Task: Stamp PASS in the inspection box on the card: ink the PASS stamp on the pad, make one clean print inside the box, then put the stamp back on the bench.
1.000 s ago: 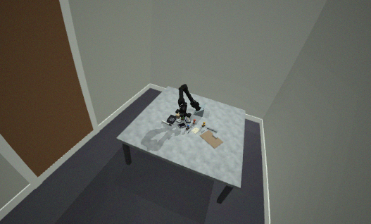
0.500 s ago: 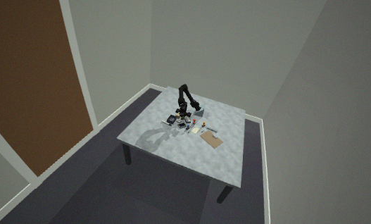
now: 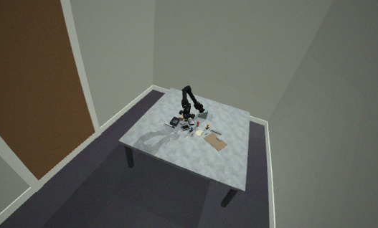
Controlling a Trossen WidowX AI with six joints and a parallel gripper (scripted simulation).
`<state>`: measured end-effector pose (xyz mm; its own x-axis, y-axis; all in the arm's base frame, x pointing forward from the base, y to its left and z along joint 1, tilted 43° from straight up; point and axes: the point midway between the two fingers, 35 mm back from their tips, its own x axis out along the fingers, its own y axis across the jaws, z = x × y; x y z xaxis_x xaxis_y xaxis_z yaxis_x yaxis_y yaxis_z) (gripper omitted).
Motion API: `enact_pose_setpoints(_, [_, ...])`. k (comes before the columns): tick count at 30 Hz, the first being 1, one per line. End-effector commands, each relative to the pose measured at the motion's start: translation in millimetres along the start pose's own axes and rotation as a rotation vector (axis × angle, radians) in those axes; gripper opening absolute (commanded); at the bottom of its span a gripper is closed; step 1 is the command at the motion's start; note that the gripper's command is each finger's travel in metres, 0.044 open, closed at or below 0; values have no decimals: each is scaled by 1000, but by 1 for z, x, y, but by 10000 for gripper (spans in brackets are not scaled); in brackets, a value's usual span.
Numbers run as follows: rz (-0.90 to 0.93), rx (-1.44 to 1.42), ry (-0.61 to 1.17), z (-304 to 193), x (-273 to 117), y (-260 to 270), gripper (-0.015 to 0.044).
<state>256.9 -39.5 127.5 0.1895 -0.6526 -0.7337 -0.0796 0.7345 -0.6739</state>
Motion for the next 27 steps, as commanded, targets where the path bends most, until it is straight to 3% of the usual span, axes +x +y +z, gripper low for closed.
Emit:
enact_pose_setpoints(1, [4, 4, 2, 0, -2, 1, 0])
enact_pose_setpoints(27, [5, 3, 2, 0, -15, 1, 0])
